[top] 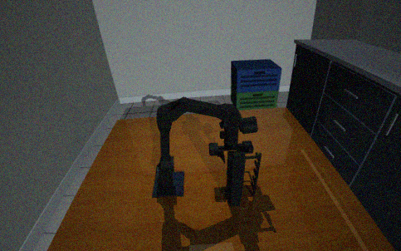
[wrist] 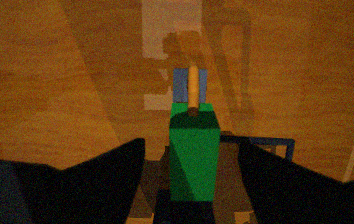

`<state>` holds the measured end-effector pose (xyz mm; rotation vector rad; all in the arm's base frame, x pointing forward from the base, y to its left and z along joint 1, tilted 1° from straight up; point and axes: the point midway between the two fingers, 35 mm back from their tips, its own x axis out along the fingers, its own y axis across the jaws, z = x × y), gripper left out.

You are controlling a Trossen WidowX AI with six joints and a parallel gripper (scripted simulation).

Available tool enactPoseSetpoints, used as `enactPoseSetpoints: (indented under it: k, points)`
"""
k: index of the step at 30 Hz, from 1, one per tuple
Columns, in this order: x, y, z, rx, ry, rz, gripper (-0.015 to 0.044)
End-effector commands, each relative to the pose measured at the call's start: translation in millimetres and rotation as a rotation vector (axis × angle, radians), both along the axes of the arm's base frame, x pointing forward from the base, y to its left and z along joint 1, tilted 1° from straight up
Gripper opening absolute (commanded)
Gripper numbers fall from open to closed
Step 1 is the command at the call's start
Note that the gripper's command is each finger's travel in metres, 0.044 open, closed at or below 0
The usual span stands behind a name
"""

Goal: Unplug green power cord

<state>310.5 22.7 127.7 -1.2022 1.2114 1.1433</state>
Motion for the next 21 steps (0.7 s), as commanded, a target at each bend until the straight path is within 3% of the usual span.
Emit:
enactPoseSetpoints:
  k: [1, 5, 9, 21]
  points:
    - [-0.1, 0.3, -0.5, 0.004, -0.001, 0.005, 0.0341]
    - [2.0, 22.1, 3.9, 0.006, -0.001, 0.005, 0.0440]
    - [1.9, 58.4, 11.0, 0.010, -0.001, 0.005, 0.0440]
    - [1.8, 60.6, 11.4, 0.010, -0.001, 0.005, 0.0440]
